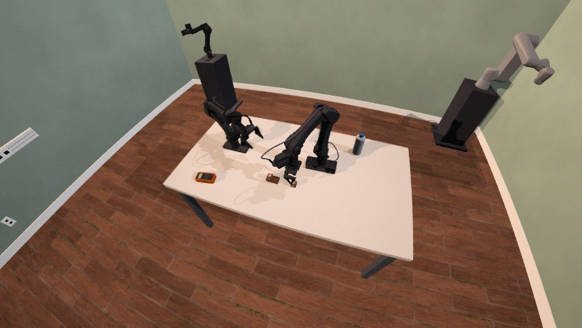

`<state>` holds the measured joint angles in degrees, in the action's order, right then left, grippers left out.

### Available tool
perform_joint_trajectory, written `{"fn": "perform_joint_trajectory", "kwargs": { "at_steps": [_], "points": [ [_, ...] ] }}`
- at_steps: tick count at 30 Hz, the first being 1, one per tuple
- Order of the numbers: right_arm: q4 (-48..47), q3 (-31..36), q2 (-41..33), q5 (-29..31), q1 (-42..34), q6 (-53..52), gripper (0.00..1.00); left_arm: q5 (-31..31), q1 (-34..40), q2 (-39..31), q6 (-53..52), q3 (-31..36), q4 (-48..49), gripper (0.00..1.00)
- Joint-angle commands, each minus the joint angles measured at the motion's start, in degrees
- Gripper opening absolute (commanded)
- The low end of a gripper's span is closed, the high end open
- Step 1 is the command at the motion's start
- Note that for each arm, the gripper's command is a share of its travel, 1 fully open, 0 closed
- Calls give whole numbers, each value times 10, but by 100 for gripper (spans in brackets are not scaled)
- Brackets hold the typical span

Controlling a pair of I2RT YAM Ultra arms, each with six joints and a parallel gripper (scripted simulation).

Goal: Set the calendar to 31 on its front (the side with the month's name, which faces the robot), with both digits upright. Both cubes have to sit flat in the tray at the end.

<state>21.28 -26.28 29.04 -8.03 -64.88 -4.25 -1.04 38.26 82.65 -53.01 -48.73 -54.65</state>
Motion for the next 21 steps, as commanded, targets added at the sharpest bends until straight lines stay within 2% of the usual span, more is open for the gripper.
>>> {"fn": "perform_joint_trajectory", "kwargs": {
  "at_steps": [1, 5, 8, 16, 19, 21],
  "points": [
    [-6, -6, 8, -5, 4, 4, 100, -16, -3, 9, -20, -20, -24, 100],
    [20, -17, 7, -7, 7, 5, 100, -40, 10, 10, -40, -23, -32, 100],
    [69, -49, 0, -9, 7, 6, 100, -100, 56, 13, -91, -34, -50, 100],
    [146, -136, -2, -14, 12, 8, 100, -202, 169, 26, -178, -51, -72, 100],
    [164, -161, -2, -16, 15, 10, 100, -233, 205, 29, -207, -51, -76, 100],
    [164, -161, -2, -16, 15, 10, 100, -233, 205, 29, -207, -51, -76, 100]
  ]
}}
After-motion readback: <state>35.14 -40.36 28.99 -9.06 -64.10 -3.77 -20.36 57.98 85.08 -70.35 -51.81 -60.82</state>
